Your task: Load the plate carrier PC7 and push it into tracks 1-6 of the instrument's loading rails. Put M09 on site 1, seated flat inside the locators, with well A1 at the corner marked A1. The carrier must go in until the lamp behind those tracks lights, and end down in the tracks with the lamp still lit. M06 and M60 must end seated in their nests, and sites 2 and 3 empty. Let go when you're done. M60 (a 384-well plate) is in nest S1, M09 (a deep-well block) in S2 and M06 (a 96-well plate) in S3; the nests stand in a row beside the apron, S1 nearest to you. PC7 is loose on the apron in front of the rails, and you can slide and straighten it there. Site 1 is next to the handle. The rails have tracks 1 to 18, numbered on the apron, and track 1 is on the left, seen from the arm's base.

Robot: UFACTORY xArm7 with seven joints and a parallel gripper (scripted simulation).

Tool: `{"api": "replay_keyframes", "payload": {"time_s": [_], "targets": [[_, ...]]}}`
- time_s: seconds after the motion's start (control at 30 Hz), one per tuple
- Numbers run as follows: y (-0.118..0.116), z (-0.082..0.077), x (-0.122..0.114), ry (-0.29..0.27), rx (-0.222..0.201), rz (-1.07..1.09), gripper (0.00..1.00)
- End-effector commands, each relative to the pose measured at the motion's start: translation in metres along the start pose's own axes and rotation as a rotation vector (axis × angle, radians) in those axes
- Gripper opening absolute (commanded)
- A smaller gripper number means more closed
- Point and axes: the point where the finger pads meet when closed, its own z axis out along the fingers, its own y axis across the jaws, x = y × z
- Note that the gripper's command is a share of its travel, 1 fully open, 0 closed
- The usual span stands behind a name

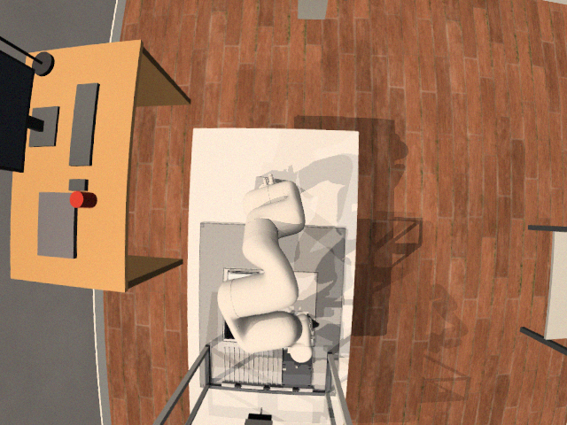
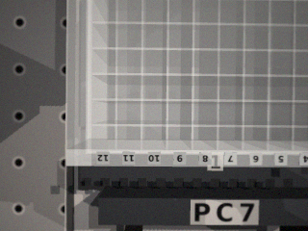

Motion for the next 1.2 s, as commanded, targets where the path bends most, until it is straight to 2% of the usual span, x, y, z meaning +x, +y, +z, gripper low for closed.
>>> {"api": "replay_keyframes", "payload": {"time_s": [0.0, 1.17], "targets": [[-0.0005, -0.0019, 0.0035, 0.005, 0.001, 0.0, 0.82], [-0.0005, -0.0019, 0.0056, 0.005, 0.001, 0.0, 0.82]]}}
